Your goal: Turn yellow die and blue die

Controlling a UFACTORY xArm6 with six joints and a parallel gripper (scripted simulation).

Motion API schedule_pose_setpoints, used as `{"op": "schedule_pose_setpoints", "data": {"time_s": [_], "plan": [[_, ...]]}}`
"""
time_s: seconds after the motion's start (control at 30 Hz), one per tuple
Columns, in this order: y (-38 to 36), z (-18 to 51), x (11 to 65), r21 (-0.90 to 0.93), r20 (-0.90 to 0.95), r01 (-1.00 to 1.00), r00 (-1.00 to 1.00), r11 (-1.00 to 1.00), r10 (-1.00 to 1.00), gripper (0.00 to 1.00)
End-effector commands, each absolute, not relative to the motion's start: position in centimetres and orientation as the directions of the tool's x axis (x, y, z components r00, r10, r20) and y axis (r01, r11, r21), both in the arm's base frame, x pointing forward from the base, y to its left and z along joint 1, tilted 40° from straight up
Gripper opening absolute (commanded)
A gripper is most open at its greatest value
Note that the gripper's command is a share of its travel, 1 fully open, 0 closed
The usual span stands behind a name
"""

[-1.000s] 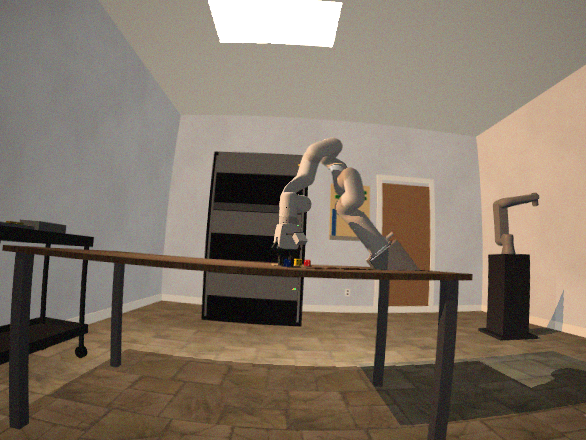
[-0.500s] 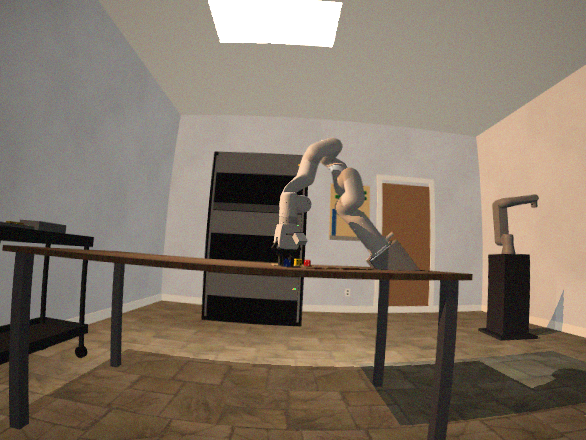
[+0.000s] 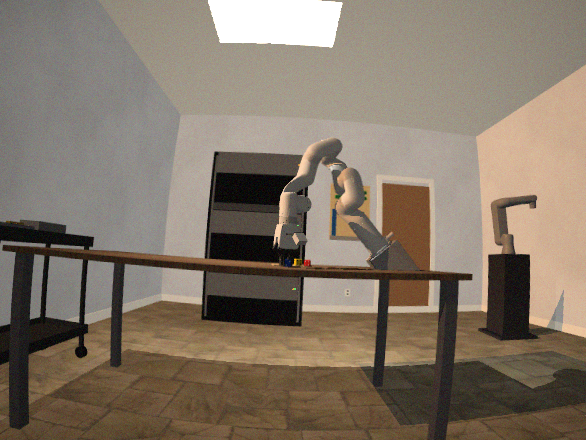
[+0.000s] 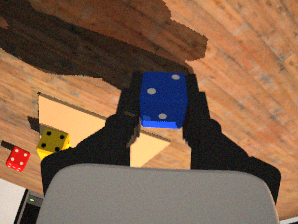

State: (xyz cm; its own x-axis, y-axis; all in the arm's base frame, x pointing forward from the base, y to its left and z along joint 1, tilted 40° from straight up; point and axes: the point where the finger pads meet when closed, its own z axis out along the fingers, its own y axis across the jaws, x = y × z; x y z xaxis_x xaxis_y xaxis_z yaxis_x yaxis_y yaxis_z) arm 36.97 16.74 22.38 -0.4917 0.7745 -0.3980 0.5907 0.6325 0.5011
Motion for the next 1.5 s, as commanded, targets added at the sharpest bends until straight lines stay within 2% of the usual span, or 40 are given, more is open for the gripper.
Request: {"op": "schedule_pose_setpoints", "data": {"time_s": [0.0,1.07,1.47], "plan": [[16.8,22.5,37.0,0.503,-0.398,0.589,-0.491,0.632,0.775,0.27],[16.8,22.6,36.9,0.503,-0.398,0.589,-0.491,0.632,0.775,0.27],[16.7,28.1,32.3,0.503,-0.398,0.589,-0.491,0.632,0.775,0.27]]}}
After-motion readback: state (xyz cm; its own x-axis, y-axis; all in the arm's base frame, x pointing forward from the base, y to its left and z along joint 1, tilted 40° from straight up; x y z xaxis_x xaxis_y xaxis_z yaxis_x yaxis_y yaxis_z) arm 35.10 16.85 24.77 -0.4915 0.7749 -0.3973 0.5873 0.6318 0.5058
